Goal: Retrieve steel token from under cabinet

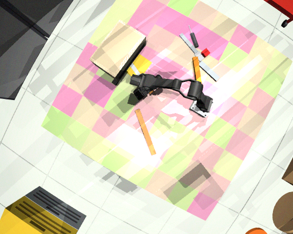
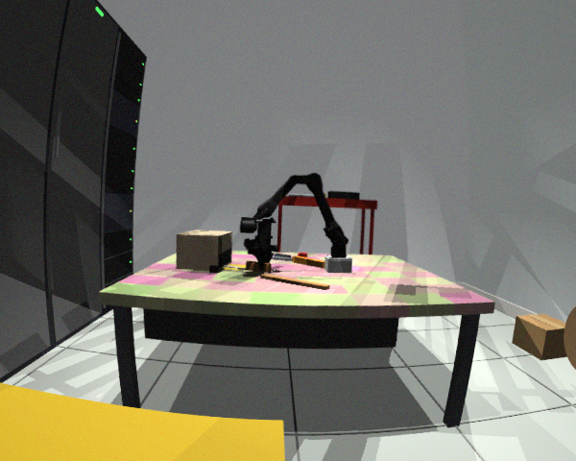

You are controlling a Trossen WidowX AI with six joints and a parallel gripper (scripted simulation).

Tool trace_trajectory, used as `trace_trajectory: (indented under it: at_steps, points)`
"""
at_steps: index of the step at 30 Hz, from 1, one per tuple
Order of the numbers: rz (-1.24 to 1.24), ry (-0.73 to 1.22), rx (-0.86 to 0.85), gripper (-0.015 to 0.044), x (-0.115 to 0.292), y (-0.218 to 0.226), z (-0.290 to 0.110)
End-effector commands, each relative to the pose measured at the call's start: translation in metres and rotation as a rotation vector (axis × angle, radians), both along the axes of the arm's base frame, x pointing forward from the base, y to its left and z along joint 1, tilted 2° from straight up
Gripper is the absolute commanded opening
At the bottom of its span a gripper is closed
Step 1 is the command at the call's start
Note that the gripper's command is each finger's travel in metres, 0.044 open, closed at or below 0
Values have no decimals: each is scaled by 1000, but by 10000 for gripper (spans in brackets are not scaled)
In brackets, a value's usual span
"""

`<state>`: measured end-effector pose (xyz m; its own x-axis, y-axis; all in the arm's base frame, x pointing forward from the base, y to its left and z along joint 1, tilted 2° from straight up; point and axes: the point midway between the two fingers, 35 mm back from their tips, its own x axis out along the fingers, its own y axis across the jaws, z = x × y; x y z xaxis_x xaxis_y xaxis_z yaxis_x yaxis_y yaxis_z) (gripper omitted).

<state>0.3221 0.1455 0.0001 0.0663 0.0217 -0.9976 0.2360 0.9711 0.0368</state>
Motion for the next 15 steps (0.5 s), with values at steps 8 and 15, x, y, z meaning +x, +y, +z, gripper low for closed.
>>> trace_trajectory:
  at_steps: [8,15]
  points:
    - [0,2,-3,0,-16,5,-2]
    - [0,3,-3,0,-26,7,-3]
